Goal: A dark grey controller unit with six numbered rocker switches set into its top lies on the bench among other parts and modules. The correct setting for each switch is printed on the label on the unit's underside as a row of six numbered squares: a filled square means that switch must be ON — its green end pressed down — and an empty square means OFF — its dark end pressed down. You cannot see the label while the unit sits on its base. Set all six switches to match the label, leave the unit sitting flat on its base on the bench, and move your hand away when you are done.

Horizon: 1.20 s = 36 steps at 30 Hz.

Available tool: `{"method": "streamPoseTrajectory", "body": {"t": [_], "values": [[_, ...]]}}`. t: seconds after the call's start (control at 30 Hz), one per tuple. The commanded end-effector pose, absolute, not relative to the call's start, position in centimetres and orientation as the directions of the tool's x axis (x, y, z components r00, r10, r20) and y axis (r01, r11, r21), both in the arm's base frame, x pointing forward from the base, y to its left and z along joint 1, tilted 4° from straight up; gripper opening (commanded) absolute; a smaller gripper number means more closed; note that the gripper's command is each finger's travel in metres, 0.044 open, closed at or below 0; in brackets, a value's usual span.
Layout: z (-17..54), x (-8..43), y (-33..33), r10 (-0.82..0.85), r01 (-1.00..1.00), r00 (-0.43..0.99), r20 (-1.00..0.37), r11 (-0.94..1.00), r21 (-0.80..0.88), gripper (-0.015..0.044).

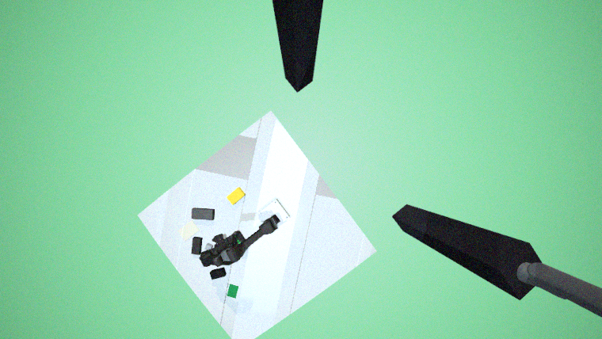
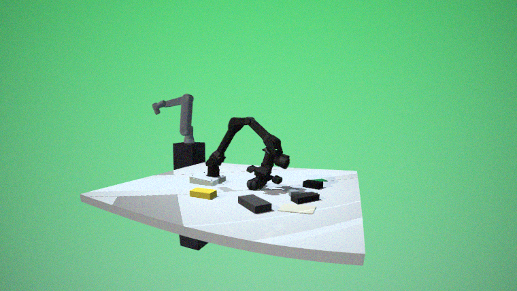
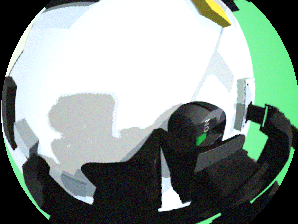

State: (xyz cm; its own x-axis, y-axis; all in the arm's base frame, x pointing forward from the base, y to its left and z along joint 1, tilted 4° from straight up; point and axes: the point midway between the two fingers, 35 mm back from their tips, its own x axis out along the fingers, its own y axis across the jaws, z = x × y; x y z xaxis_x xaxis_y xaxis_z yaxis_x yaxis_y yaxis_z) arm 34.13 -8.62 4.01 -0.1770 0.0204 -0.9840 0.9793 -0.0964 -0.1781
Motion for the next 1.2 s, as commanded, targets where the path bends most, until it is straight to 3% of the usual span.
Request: {"method": "streamPoseTrajectory", "body": {"t": [0.0,1.17], "values": [[4.0,33.7,-8.6,0.019,0.979,-0.182,-0.983,-0.093,-0.183,0.0],[3.4,29.4,-8.2,0.019,0.978,-0.186,-0.982,-0.093,-0.187,0.0]]}}
